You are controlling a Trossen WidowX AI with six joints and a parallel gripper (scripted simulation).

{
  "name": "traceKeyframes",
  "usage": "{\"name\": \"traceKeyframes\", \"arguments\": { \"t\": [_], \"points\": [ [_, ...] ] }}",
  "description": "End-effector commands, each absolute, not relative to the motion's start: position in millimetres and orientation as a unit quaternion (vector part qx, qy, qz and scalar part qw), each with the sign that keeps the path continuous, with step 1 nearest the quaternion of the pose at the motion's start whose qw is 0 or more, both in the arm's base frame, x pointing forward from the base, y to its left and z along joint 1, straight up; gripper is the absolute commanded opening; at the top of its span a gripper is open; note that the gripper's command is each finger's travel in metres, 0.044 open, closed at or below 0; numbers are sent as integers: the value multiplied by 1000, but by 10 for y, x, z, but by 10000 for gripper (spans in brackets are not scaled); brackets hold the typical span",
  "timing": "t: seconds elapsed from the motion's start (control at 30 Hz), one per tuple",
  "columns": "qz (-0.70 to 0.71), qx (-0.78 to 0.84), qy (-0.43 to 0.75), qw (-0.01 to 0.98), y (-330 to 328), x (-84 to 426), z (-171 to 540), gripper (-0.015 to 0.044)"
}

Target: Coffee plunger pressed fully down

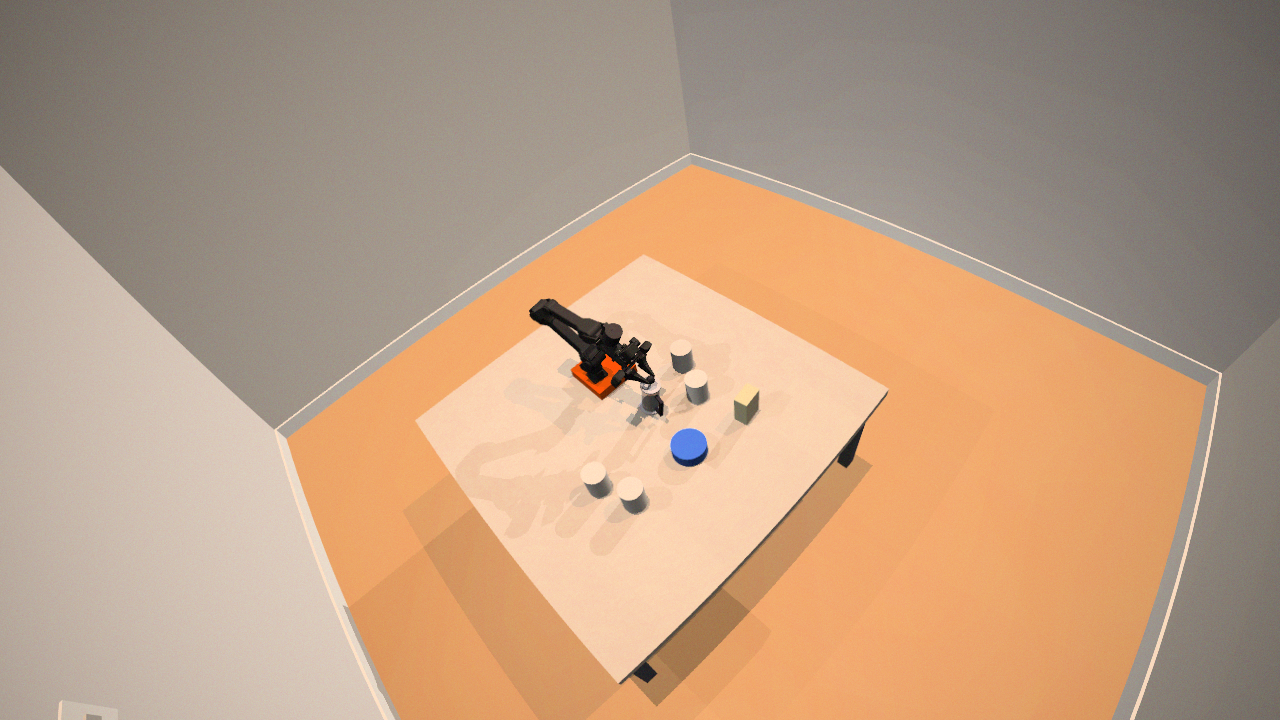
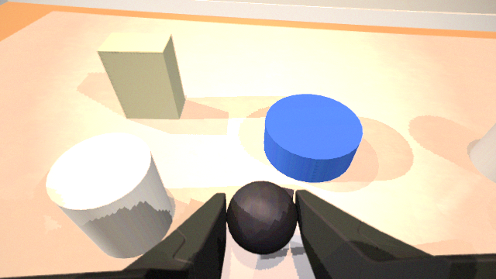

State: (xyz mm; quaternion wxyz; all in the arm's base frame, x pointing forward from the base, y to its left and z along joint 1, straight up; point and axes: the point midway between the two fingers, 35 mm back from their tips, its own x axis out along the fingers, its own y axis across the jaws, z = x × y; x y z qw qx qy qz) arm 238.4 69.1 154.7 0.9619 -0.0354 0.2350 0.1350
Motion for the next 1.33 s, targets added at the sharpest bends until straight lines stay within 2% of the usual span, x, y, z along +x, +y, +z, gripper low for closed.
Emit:
{"name": "traceKeyframes", "arguments": {
  "t": [0.0,0.33,0.53,0.8,1.3],
  "points": [
    [135,-36,236,962,690,2381,1541,171],
    [135,-36,236,962,690,2381,1541,433],
    [135,-36,238,961,684,2360,1651,440],
    [135,-36,247,959,602,2083,2306,440],
    [135,-36,248,959,600,2075,2294,440]
  ]
}}
